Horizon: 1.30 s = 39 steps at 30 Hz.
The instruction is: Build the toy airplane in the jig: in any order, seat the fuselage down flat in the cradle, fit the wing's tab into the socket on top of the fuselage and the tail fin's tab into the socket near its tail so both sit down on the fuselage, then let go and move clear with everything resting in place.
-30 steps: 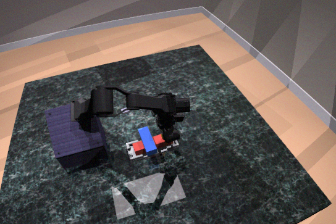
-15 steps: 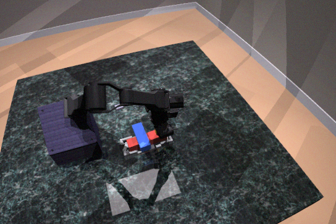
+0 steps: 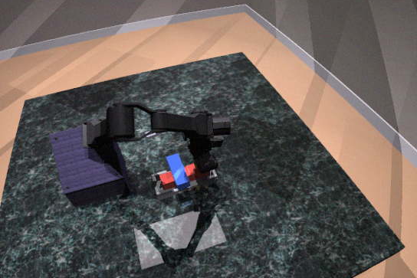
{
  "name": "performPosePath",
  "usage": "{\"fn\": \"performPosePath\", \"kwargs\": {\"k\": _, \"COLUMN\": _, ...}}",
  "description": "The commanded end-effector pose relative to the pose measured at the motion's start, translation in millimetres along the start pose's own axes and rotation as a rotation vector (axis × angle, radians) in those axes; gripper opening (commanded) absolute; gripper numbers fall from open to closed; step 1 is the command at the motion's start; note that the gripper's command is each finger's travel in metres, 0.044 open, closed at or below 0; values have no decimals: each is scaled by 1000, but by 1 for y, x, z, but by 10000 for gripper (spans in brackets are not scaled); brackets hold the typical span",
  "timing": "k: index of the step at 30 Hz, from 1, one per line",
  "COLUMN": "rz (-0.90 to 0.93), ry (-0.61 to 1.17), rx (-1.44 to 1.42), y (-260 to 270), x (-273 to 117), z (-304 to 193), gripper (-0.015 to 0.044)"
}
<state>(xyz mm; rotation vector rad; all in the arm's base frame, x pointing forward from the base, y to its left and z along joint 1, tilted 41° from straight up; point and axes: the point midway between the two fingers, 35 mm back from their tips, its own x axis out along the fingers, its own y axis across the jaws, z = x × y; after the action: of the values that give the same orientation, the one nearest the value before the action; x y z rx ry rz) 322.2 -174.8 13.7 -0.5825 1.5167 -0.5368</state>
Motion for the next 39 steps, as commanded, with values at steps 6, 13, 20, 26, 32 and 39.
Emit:
{"fn": "performPosePath", "kwargs": {"k": 6, "rz": -2, "ry": -7, "rx": 3, "y": -1, "x": -37, "z": 2, "gripper": 65}}
{"fn": "performPosePath", "kwargs": {"k": 13, "rz": -2, "ry": -7, "rx": 3, "y": -1, "x": -37, "z": 1, "gripper": 65}}
{"fn": "performPosePath", "kwargs": {"k": 20, "rz": -2, "ry": -6, "rx": 3, "y": -1, "x": -28, "z": 2, "gripper": 65}}
{"fn": "performPosePath", "kwargs": {"k": 26, "rz": -2, "ry": -6, "rx": 3, "y": -1, "x": -19, "z": 2, "gripper": 65}}
{"fn": "performPosePath", "kwargs": {"k": 32, "rz": -2, "ry": -6, "rx": 3, "y": -1, "x": -9, "z": 2, "gripper": 65}}
{"fn": "performPosePath", "kwargs": {"k": 39, "rz": -3, "ry": -6, "rx": 3, "y": -1, "x": 2, "z": 1, "gripper": 65}}
